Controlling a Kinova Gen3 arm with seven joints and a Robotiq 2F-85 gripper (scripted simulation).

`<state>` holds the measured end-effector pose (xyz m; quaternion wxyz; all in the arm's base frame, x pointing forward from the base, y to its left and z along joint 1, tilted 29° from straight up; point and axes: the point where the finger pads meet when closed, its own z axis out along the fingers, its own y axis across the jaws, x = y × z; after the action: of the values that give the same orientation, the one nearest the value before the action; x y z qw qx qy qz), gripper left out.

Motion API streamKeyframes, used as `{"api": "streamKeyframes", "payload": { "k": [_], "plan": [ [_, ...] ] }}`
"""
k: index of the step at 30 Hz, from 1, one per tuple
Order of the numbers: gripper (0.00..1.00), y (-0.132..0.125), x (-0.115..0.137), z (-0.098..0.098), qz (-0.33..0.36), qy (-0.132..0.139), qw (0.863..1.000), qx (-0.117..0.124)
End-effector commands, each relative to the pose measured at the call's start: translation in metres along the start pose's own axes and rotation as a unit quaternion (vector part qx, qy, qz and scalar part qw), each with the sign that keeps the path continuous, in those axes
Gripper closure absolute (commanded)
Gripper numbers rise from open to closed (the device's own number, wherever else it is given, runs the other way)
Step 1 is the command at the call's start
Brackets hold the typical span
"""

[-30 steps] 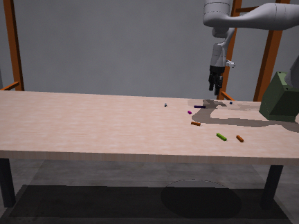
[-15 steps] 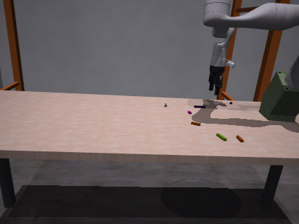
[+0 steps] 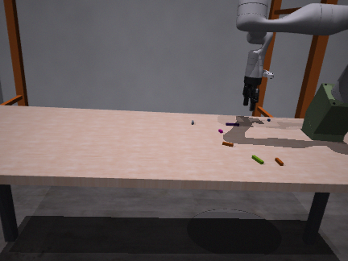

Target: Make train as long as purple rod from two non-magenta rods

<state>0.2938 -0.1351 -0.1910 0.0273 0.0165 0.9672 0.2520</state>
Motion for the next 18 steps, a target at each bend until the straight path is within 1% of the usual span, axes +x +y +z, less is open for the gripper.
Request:
{"api": "streamKeyframes", "payload": {
  "k": [1,18],
  "plan": [
    [0.0,-0.0018,-0.0001,0.0002,0.009,-0.003,1.0,0.002],
    [0.0,-0.0027,0.002,-0.0001,-0.012,-0.002,1.0,0.002]
  ]
}}
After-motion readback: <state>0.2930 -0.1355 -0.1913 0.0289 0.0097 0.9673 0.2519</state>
